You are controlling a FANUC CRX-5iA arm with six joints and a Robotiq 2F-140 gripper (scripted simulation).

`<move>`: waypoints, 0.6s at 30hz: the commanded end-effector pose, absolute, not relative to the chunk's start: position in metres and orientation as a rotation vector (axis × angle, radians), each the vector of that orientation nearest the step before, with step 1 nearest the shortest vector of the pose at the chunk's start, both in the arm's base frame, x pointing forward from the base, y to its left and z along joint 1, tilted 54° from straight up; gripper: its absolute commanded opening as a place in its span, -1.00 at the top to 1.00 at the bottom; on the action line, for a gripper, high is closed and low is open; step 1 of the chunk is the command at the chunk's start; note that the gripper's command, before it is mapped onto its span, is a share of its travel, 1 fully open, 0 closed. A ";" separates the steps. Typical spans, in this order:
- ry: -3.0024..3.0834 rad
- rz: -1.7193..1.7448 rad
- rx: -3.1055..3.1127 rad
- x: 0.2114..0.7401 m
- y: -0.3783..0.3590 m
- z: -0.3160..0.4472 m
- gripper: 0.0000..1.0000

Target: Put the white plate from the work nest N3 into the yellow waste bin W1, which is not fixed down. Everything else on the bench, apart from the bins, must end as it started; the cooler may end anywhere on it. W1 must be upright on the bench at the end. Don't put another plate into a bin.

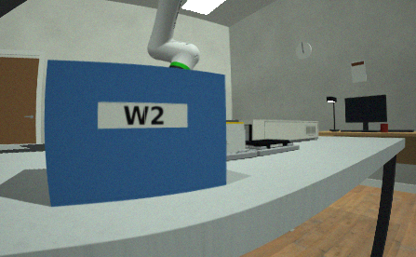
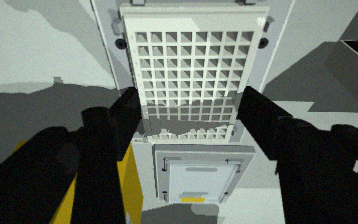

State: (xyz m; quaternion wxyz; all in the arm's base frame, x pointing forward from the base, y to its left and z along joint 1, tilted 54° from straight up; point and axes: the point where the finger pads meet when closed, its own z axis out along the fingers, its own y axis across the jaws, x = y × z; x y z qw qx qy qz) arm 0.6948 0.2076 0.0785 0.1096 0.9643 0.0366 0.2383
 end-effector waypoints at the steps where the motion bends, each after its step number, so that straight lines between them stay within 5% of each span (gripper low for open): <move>1: 0.108 0.702 2.835 0.695 0.208 0.079 0.80; 18: 0.108 0.702 2.835 0.694 0.208 0.080 0.80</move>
